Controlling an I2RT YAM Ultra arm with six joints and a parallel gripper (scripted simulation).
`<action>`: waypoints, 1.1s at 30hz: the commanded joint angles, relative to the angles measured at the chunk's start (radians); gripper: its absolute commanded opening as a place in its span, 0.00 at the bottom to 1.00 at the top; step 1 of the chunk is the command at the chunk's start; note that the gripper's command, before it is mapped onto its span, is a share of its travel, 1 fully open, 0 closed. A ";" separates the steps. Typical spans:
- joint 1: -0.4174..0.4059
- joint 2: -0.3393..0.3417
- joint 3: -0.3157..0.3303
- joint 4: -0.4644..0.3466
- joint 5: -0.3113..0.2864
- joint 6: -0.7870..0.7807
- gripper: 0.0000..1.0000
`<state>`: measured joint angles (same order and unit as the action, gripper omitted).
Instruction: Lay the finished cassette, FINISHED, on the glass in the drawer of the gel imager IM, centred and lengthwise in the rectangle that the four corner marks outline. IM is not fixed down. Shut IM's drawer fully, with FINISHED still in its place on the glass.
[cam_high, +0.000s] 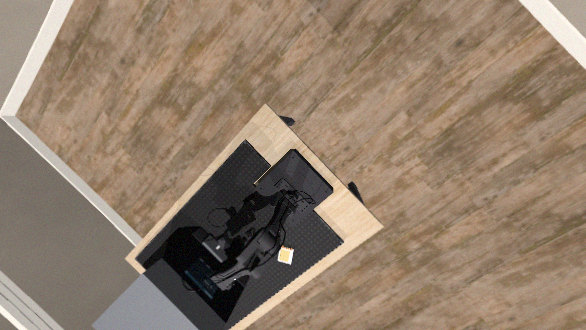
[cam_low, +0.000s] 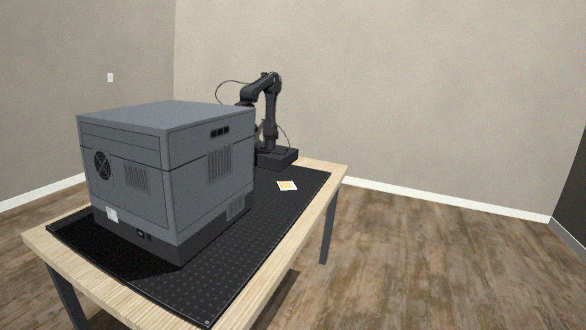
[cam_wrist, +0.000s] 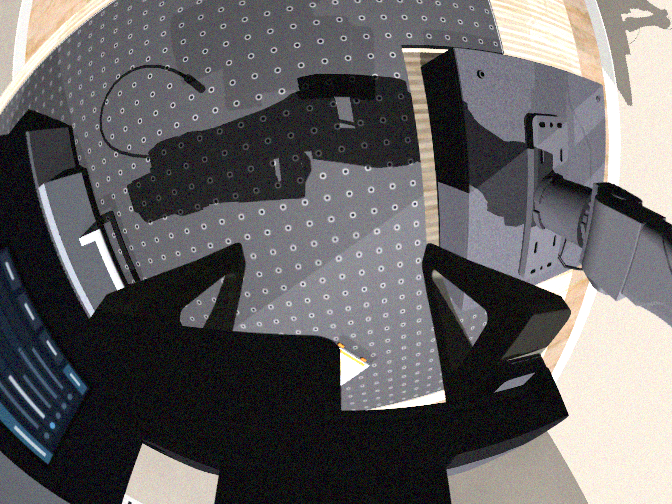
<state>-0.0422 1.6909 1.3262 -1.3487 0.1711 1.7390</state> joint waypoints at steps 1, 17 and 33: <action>-0.003 -0.010 0.011 -0.006 0.011 0.003 1.00; -0.003 -0.010 0.011 -0.006 0.011 0.003 1.00; -0.009 -0.037 -0.021 0.044 -0.053 -0.476 0.35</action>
<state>-0.0368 1.6806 1.3262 -1.3231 0.1253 1.3735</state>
